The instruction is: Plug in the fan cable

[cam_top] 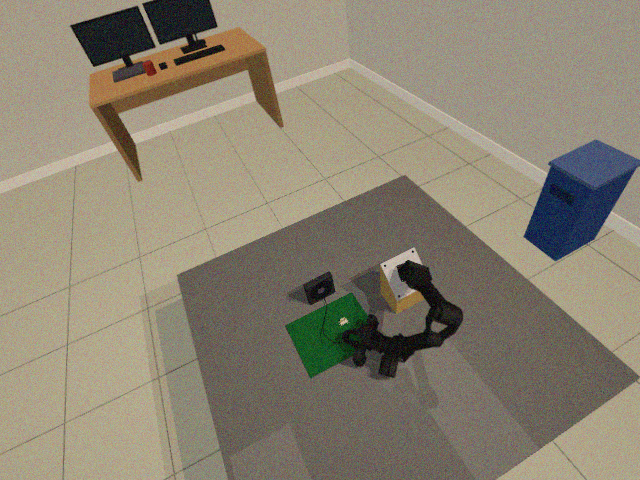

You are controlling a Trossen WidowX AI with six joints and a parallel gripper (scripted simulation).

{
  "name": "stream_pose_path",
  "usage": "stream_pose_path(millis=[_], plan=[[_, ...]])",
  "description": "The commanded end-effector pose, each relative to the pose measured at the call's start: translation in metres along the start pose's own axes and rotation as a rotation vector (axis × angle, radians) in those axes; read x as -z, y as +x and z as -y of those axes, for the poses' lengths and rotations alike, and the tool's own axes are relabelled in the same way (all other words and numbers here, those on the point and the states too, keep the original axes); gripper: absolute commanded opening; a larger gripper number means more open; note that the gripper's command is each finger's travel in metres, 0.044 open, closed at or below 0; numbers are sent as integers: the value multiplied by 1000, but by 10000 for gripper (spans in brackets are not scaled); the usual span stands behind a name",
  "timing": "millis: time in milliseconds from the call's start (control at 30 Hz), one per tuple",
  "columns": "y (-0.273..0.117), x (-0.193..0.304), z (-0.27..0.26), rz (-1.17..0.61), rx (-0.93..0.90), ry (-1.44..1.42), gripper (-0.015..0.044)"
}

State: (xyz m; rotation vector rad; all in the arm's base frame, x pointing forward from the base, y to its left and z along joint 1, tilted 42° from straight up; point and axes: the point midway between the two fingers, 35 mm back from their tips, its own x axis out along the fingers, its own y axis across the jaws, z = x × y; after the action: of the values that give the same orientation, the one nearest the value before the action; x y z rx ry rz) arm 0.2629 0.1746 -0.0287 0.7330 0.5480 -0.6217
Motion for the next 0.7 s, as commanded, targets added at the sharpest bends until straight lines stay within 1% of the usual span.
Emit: stream_pose_path(millis=[0, 67, 667], plan=[[0, 0, 0, 0, 0, 0, 157], [0, 0, 0, 0, 0, 0, 205], [0, 0, 0, 0, 0, 0, 205]])
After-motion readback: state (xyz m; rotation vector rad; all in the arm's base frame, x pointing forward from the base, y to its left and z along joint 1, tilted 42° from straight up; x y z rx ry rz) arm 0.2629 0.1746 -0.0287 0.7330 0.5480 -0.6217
